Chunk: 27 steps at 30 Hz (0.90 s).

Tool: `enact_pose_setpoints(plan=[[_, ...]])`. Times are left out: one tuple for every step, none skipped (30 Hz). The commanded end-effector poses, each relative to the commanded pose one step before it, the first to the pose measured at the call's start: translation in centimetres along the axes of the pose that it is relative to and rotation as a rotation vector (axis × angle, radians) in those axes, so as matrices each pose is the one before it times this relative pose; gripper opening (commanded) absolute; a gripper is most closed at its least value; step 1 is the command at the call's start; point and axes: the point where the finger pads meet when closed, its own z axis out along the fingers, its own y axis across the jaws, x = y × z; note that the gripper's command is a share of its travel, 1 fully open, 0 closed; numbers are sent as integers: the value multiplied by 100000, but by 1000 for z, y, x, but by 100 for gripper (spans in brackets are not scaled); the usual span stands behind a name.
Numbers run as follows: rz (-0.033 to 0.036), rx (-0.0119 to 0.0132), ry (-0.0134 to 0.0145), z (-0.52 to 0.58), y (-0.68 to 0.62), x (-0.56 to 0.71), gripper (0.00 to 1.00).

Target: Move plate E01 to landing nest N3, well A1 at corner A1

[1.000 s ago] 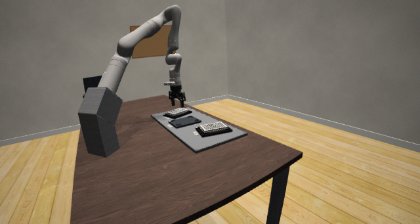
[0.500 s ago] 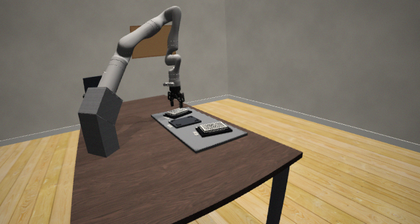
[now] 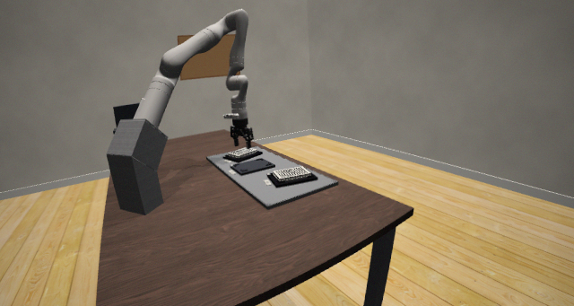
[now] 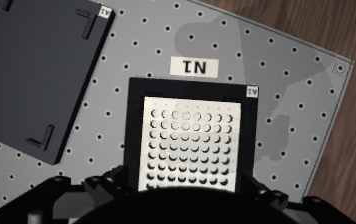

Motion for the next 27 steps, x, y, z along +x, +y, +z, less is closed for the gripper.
enact_pose_setpoints(plan=[[-486,-552,554,505,428,241,100],[0,0,0,133,16,10,100],[0,0,0,133,17,10,100],[0,0,0,133,18,11,100],[0,0,0,133,18,11,100],[0,0,0,133,18,10,100],[0,0,0,0,0,0,100],[0,0,0,0,0,0,100],[0,-2,1,79,9,3,100],[0,0,0,12,9,5,100],[0,1,0,9,6,4,100],[0,0,0,6,4,2,100],[0,0,0,4,1,0,100],[0,0,0,2,-2,-1,100],[0,-1,1,-4,-8,-4,100],[0,1,-1,1,-5,-3,100],[0,1,-1,0,-7,-4,100],[0,1,-1,-1,-9,-5,100],[0,1,0,-2,-10,-5,100],[0,1,0,-2,-11,-5,100],[0,1,0,-3,-11,-6,100],[0,1,0,-3,-12,-6,100],[0,0,0,-3,-12,-6,100],[0,0,0,0,0,0,100],[0,0,0,0,0,0,100],[0,-1,1,-4,-13,-7,100],[0,-1,1,31,-13,-7,100]])
